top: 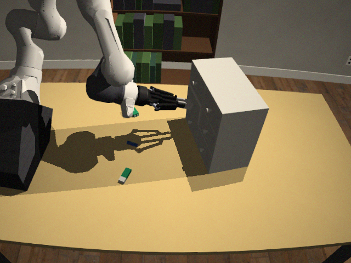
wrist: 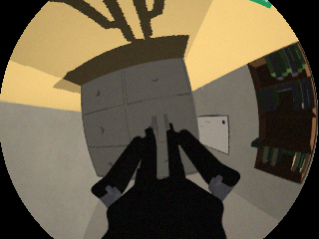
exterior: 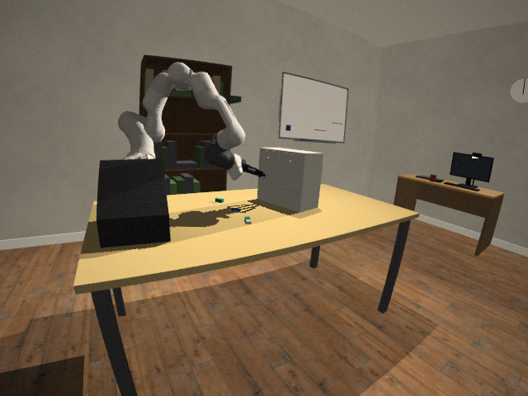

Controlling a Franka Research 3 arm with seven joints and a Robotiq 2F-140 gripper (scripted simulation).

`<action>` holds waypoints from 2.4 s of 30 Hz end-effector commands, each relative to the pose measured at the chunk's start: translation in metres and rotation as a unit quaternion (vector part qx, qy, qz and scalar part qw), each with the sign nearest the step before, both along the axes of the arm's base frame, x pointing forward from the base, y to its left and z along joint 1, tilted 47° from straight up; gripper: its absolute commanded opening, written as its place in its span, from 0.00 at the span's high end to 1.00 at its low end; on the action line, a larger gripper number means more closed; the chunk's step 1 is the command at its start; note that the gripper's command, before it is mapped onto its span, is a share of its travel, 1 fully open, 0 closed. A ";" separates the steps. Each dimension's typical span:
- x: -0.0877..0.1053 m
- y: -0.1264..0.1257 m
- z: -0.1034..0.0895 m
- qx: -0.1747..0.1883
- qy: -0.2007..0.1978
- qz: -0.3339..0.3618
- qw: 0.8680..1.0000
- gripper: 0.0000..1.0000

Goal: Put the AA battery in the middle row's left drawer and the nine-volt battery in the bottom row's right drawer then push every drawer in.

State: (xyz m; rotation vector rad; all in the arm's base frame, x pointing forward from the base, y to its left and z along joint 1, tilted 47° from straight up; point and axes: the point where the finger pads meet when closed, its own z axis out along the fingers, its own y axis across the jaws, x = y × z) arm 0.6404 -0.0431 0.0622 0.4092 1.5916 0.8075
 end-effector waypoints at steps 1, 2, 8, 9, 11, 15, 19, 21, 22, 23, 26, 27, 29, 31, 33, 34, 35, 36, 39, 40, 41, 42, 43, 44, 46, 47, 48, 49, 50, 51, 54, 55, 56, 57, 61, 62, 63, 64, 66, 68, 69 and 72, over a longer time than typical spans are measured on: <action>-0.005 0.000 -0.002 -0.001 0.000 0.001 1.000 0.92; -0.006 0.000 -0.002 -0.001 0.000 0.001 1.000 0.92; -0.013 0.000 -0.004 -0.001 0.000 0.001 1.000 0.92; -0.015 0.000 -0.004 -0.001 0.000 0.001 1.000 0.92; -0.015 0.000 -0.004 -0.001 0.000 0.001 1.000 0.92; -0.020 0.000 -0.005 -0.001 0.000 0.001 1.000 0.92; -0.026 0.000 -0.007 -0.001 0.000 0.001 1.000 0.92; -0.029 0.000 -0.007 -0.001 0.000 0.001 1.000 0.92; -0.030 0.000 -0.008 -0.001 0.000 0.001 1.000 0.92; -0.032 0.000 -0.008 -0.001 0.000 0.001 1.000 0.92; -0.036 0.000 -0.009 -0.001 0.000 0.001 1.000 0.92; -0.036 0.000 -0.009 -0.001 0.000 0.001 1.000 0.92; -0.037 0.000 -0.009 -0.001 0.000 0.001 1.000 0.92; -0.040 -0.001 -0.010 -0.001 0.000 0.001 1.000 0.92; -0.043 -0.001 -0.011 -0.001 0.000 0.001 1.000 0.92; -0.044 -0.001 -0.011 -0.001 0.000 0.001 1.000 0.92; -0.045 -0.001 -0.011 -0.001 0.000 0.001 1.000 0.92; -0.046 -0.001 -0.011 -0.001 0.000 0.001 1.000 0.92; -0.049 -0.001 -0.012 -0.001 0.000 0.001 1.000 0.92; -0.050 -0.001 -0.012 -0.001 0.000 0.001 1.000 0.92; -0.051 -0.001 -0.013 -0.001 0.000 0.001 1.000 0.92; -0.052 -0.001 -0.013 -0.001 0.000 0.001 1.000 0.92; -0.052 -0.001 -0.013 -0.001 0.000 0.001 1.000 0.92; -0.052 -0.001 -0.013 -0.001 0.000 0.001 1.000 0.92; -0.053 -0.001 -0.013 -0.001 0.000 0.001 1.000 0.92; -0.054 -0.001 -0.013 -0.001 0.000 0.001 1.000 0.92; -0.054 -0.001 -0.013 -0.001 0.000 0.001 1.000 0.92; -0.055 -0.001 -0.014 -0.001 0.000 0.001 1.000 0.92; -0.055 -0.001 -0.014 -0.001 0.000 0.001 1.000 0.92; -0.056 -0.001 -0.014 -0.001 0.000 0.001 1.000 0.92; -0.057 -0.001 -0.014 -0.001 0.000 0.001 1.000 0.92; -0.057 -0.001 -0.014 -0.001 0.000 0.001 1.000 0.92; -0.057 -0.001 -0.014 -0.001 0.000 0.001 1.000 0.92; -0.057 -0.001 -0.014 -0.001 0.000 0.001 1.000 0.92; -0.057 -0.001 -0.014 -0.001 0.000 0.001 1.000 0.92; -0.057 -0.001 -0.014 -0.001 0.000 0.001 1.000 0.92; -0.057 -0.001 -0.014 -0.001 0.000 0.001 1.000 0.92; -0.057 -0.001 -0.014 -0.001 0.000 0.001 1.000 0.92; -0.057 -0.001 -0.014 -0.001 0.000 0.001 1.000 0.92; -0.057 -0.001 -0.014 -0.001 0.000 0.001 1.000 0.92; -0.057 -0.001 -0.014 -0.001 0.000 0.001 1.000 0.92; -0.057 -0.001 -0.014 -0.001 0.000 0.001 1.000 0.92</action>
